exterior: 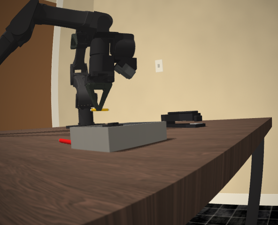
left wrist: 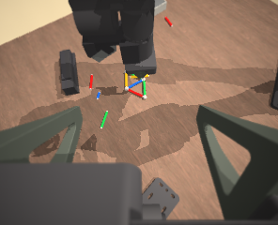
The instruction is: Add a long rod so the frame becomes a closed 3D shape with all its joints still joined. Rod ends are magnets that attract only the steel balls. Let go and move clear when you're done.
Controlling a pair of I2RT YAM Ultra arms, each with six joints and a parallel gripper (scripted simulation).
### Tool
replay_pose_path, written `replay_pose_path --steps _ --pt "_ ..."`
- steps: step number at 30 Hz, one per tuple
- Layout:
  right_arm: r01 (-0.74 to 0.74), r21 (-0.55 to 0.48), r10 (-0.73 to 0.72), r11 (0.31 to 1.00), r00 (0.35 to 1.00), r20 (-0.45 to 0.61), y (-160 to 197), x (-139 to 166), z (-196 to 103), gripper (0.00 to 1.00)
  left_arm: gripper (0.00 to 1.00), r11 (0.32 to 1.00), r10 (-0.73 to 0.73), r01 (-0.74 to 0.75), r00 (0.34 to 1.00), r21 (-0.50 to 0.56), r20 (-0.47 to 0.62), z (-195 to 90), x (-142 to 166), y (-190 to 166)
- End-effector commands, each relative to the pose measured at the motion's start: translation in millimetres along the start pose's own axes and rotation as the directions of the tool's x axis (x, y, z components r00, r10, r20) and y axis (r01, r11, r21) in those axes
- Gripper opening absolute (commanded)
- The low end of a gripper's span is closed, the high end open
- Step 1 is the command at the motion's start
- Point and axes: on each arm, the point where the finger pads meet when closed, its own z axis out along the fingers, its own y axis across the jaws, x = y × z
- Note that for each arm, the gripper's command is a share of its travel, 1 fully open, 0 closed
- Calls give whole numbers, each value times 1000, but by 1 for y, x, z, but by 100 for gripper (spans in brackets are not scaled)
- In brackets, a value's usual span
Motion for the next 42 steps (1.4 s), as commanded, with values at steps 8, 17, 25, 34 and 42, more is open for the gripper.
replay_pose_path --steps 8,17,25,34,42 --pt "188 17 -189 982 980 61 1 -7 -20 0 100 1000 -2 2 1000 -2 20 -5 -6 0" --pt "308 26 -309 951 949 61 1 -7 -20 0 100 1000 -2 2 1000 -2 20 -5 -6 0" --pt "391 32 -392 920 918 59 -1 -7 -21 0 100 1000 -2 2 1000 -2 20 -5 -6 0" --pt "483 38 -485 875 873 55 -1 -7 -21 0 100 1000 -2 2 1000 -2 20 -5 -6 0" --pt "491 38 -492 870 869 53 -1 -6 -21 0 100 1000 -2 2 1000 -2 20 -5 -6 0"
